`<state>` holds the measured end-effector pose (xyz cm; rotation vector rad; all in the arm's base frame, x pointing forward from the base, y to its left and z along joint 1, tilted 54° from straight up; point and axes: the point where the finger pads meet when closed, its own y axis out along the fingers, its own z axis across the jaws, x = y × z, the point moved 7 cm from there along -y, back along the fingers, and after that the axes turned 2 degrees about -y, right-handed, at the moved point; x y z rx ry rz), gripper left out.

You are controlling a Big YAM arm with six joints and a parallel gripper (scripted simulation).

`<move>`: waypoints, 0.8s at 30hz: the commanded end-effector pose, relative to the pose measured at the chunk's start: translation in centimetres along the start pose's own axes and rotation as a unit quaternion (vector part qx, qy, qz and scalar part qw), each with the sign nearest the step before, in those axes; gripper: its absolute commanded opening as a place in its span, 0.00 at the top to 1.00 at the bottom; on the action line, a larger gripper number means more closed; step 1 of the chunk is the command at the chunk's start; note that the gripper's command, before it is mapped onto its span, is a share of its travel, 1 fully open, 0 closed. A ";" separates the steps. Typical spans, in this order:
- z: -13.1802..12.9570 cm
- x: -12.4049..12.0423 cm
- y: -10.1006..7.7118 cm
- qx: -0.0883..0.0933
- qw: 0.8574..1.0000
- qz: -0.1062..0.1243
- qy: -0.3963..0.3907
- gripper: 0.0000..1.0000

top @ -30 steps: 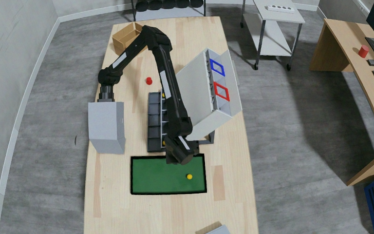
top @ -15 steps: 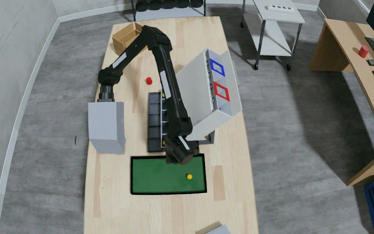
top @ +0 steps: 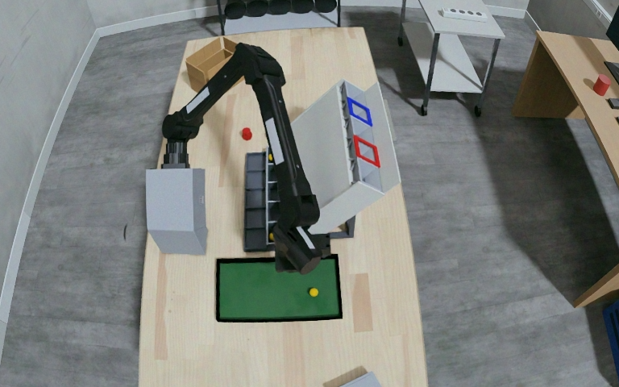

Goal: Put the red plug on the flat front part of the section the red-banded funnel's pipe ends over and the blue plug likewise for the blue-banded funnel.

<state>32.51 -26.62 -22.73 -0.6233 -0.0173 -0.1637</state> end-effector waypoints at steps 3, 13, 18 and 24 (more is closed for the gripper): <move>-1.0 1.7 -1.1 -0.010 1.000 -0.009 -0.007 1.00; -0.7 -1.1 -2.9 -0.009 1.000 -0.010 -0.006 1.00; -0.4 -3.2 -4.2 -0.009 1.000 -0.010 -0.006 1.00; 0.6 -4.3 -5.4 -0.009 1.000 -0.015 -0.006 1.00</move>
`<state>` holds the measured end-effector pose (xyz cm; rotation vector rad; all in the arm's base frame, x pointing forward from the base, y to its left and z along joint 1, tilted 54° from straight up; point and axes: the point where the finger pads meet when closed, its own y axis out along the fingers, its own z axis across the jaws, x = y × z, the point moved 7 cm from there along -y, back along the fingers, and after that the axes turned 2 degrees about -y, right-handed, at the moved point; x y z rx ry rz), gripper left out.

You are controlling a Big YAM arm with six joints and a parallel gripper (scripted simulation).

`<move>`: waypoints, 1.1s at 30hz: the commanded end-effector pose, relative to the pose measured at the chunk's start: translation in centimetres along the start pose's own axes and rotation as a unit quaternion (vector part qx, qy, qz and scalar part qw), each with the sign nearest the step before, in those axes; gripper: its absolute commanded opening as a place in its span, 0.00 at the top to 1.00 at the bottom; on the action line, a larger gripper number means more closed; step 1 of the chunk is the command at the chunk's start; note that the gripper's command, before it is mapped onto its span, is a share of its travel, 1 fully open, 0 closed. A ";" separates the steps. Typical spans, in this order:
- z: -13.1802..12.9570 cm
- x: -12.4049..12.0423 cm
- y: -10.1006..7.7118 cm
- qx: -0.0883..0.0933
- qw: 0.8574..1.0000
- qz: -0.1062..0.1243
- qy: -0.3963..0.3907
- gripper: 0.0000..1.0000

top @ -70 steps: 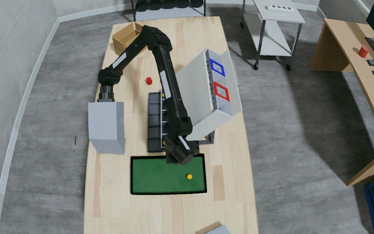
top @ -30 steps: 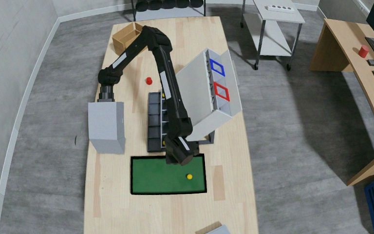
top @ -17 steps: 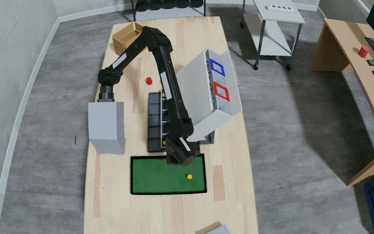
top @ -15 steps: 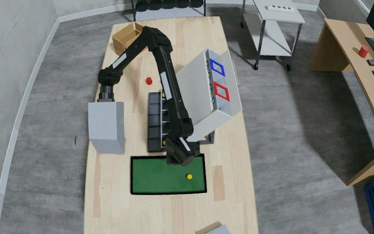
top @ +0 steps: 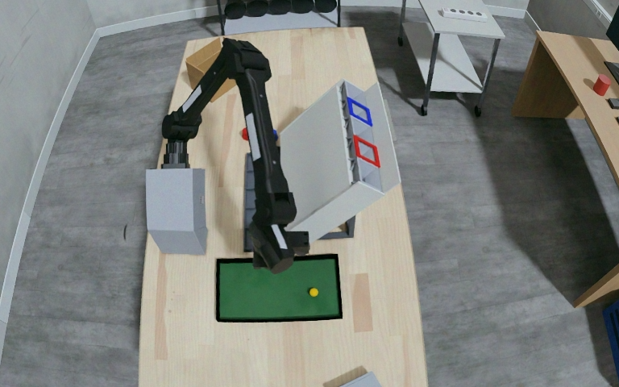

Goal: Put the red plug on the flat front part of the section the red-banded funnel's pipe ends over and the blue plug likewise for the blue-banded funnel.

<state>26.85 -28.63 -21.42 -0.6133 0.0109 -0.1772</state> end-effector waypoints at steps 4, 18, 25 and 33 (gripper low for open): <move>4.2 1.7 -3.8 -0.013 0.999 -0.032 -0.021 1.00; 13.7 3.7 -8.6 -0.015 0.996 -0.091 -0.022 1.00; 18.5 4.5 -11.7 -0.016 0.992 -0.126 -0.028 1.00; 22.7 5.1 -14.4 -0.018 0.987 -0.156 -0.033 1.00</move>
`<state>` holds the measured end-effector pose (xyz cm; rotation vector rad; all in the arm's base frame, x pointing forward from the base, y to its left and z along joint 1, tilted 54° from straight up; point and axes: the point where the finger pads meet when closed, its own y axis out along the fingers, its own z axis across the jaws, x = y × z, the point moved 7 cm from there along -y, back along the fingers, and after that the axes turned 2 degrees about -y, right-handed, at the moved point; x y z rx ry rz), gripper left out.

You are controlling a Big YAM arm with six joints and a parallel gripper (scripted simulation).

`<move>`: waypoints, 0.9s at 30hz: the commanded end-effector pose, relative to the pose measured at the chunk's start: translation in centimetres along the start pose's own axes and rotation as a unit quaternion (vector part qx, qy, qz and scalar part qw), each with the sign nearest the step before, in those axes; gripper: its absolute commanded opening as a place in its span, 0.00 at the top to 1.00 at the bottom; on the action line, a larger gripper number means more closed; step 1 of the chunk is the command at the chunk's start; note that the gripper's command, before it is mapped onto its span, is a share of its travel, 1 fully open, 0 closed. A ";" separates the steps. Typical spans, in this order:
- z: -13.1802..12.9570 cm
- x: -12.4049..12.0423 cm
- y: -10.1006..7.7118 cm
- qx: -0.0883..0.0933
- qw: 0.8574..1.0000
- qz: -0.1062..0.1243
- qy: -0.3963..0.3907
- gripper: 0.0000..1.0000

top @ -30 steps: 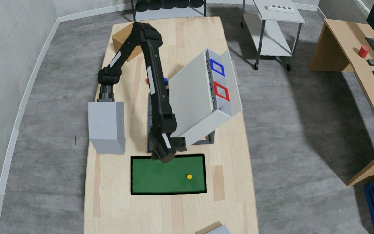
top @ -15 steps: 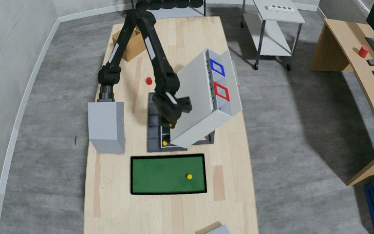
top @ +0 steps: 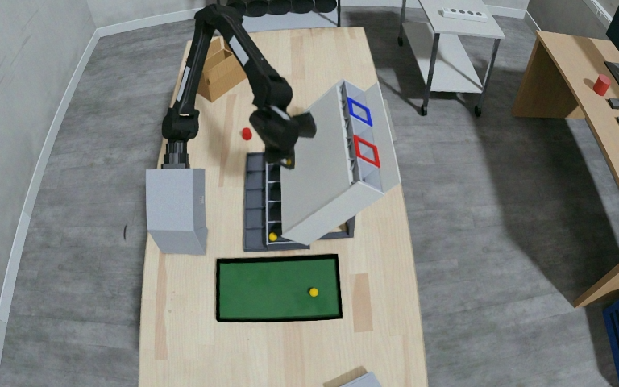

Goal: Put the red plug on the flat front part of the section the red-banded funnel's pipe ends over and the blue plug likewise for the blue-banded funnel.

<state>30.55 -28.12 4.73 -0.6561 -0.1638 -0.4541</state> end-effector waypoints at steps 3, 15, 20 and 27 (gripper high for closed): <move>2.7 1.6 -1.4 -0.002 1.000 -0.012 0.008 1.00; 10.8 5.3 -5.6 -0.004 0.998 -0.061 0.008 1.00; 10.8 5.3 -5.6 -0.004 0.998 -0.061 0.008 1.00; 10.8 5.4 -5.6 -0.003 0.998 -0.061 0.008 1.00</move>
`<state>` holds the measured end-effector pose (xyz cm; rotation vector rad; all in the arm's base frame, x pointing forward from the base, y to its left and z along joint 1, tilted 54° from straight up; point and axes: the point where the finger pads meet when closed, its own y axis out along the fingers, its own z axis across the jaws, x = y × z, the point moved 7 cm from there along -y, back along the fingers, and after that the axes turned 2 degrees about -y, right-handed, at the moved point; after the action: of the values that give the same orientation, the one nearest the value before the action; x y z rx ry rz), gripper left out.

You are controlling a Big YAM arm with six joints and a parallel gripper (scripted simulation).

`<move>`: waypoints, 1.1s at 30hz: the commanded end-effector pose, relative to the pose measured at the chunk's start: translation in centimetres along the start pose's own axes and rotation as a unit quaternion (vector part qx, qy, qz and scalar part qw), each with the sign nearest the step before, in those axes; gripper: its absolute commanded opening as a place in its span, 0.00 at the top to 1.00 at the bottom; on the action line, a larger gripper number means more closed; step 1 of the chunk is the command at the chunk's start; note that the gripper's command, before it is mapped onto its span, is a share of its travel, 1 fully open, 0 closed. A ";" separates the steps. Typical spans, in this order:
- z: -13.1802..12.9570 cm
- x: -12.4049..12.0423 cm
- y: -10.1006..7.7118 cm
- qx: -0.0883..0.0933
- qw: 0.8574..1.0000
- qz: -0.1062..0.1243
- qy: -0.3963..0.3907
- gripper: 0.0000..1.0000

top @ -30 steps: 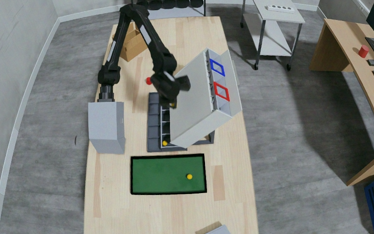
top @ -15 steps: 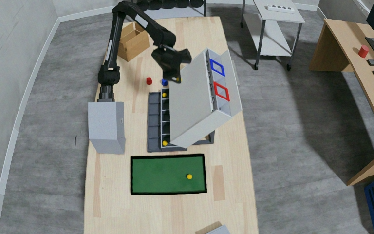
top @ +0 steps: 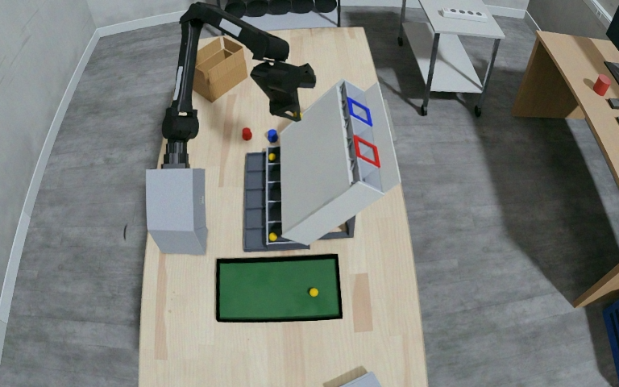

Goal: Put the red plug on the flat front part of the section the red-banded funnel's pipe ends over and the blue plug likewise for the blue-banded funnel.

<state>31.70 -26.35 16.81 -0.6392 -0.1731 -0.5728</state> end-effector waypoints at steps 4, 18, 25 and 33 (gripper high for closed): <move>0.3 1.6 -0.6 -0.004 1.000 -0.005 -0.007 1.00; 0.1 11.0 3.7 -0.004 1.000 -0.007 -0.005 1.00; 0.1 14.5 5.3 -0.004 1.000 -0.007 -0.005 1.00; 0.1 16.0 5.9 -0.004 1.000 -0.007 -0.006 1.00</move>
<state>46.25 -28.29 17.27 -0.6234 -0.1424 -0.5620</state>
